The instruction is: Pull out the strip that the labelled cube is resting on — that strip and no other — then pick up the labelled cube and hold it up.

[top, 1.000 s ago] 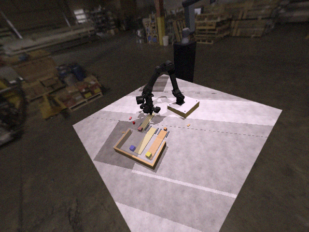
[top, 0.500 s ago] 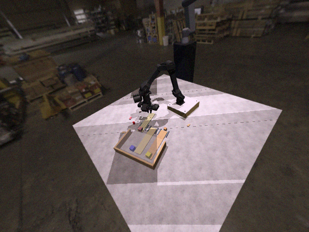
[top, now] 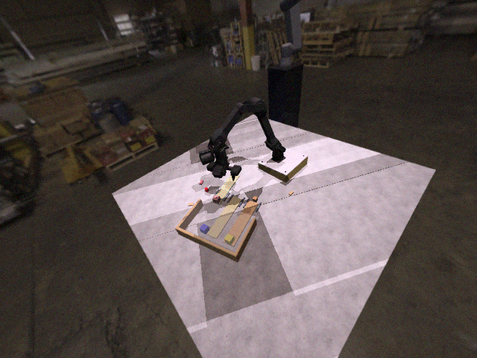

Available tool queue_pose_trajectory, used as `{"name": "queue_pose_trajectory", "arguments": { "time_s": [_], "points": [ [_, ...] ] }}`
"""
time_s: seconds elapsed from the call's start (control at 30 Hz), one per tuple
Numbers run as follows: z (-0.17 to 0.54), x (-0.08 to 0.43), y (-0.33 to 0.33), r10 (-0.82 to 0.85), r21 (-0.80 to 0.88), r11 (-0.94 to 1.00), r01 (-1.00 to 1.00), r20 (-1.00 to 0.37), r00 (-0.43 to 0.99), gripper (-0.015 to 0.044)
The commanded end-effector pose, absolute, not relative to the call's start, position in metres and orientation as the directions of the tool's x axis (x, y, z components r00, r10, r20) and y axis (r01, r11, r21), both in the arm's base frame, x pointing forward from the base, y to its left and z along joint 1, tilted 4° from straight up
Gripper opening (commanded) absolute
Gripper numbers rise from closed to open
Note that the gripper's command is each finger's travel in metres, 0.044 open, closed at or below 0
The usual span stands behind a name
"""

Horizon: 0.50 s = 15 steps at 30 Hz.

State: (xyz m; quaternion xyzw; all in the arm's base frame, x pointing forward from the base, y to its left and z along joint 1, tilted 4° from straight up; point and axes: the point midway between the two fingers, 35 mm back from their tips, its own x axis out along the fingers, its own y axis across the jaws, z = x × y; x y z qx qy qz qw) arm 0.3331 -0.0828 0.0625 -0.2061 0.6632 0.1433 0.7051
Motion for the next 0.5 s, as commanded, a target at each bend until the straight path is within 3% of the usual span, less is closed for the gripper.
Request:
{"name": "queue_pose_trajectory", "arguments": {
  "time_s": [0.0,0.47],
  "points": [
    [0.065,0.347,-0.076,-0.074,-0.102,0.875,-0.473,-0.994,0.077,0.0440],
    [0.074,0.391,-0.052,-0.071,-0.101,0.875,-0.473,-0.994,0.081,0.0440]
  ]
}}
